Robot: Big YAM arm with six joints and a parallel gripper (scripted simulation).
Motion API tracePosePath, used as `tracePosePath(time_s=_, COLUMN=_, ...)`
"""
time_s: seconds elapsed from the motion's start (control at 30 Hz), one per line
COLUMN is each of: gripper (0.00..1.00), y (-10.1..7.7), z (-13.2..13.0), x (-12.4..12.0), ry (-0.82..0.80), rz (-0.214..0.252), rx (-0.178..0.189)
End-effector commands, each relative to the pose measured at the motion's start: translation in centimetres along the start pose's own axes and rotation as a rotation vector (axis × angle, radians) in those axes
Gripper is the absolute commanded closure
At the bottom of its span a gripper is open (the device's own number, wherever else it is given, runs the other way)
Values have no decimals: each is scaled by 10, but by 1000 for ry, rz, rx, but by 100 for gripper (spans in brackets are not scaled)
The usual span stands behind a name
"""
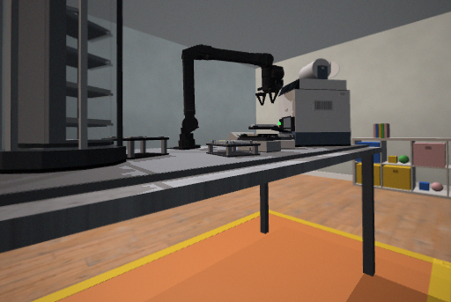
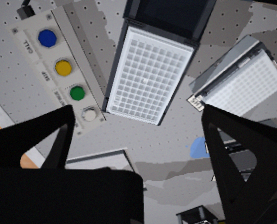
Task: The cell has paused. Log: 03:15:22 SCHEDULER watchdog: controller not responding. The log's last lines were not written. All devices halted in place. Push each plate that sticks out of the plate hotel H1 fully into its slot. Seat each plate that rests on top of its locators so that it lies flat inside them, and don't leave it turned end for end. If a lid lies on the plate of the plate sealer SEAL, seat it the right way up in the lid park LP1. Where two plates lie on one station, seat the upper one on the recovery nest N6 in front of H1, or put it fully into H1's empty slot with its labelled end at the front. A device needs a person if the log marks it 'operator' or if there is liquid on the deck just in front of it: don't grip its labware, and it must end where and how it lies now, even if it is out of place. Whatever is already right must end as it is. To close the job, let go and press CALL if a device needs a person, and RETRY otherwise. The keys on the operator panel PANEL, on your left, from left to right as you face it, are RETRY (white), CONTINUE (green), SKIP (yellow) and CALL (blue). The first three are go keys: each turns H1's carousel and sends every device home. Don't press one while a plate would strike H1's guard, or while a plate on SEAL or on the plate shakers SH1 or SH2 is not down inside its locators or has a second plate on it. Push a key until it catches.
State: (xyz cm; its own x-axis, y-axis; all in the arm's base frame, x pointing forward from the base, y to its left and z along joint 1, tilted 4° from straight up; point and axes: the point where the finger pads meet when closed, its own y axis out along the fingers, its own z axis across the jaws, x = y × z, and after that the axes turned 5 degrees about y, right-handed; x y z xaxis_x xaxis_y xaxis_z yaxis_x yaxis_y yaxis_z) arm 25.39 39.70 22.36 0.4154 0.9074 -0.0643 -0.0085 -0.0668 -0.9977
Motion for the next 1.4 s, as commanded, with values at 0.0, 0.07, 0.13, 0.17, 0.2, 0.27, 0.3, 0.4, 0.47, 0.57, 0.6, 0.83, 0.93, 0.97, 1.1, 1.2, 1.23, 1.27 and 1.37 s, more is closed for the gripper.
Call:
tracePosePath(time_s=0.0, gripper=0, y=-7, z=9, x=-1, ry=-78, rz=-26, rx=-2)
tracePosePath(time_s=0.07, gripper=0, y=-9, z=15, x=-2, ry=-78, rz=-30, rx=-2)
tracePosePath(time_s=0.13, gripper=0, y=-6, z=22, x=0, ry=-62, rz=-24, rx=0)
tracePosePath(time_s=0.17, gripper=0, y=-4, z=25, x=0, ry=-56, rz=-19, rx=0)
tracePosePath(time_s=0.2, gripper=0, y=-2, z=29, x=1, ry=-56, rz=-16, rx=1)
tracePosePath(time_s=0.27, gripper=0, y=-4, z=35, x=0, ry=-56, rz=-18, rx=1)
tracePosePath(time_s=0.3, gripper=0, y=-5, z=39, x=-1, ry=-56, rz=-19, rx=1)
tracePosePath(time_s=0.4, gripper=0, y=-7, z=49, x=-1, ry=-56, rz=-24, rx=1)
tracePosePath(time_s=0.47, gripper=0, y=-6, z=55, x=-1, ry=-56, rz=-23, rx=1)
tracePosePath(time_s=0.57, gripper=0, y=-4, z=59, x=0, ry=-56, rz=-18, rx=1)
tracePosePath(time_s=0.6, gripper=0, y=-4, z=62, x=0, ry=-56, rz=-17, rx=1)
tracePosePath(time_s=0.83, gripper=0, y=1, z=86, x=1, ry=-56, rz=-7, rx=3)
tracePosePath(time_s=0.93, gripper=0, y=6, z=96, x=2, ry=-56, rz=4, rx=3)
tracePosePath(time_s=0.97, gripper=0, y=7, z=99, x=3, ry=-56, rz=9, rx=3)
tracePosePath(time_s=1.1, gripper=0, y=6, z=106, x=4, ry=-56, rz=5, rx=3)
tracePosePath(time_s=1.2, gripper=0, y=-5, z=117, x=11, ry=-56, rz=-21, rx=5)
tracePosePath(time_s=1.23, gripper=0, y=-9, z=120, x=13, ry=-56, rz=-32, rx=6)
tracePosePath(time_s=1.27, gripper=0, y=-14, z=124, x=16, ry=-56, rz=-43, rx=7)
tracePosePath(time_s=1.37, gripper=0, y=-16, z=134, x=17, ry=-56, rz=-47, rx=8)
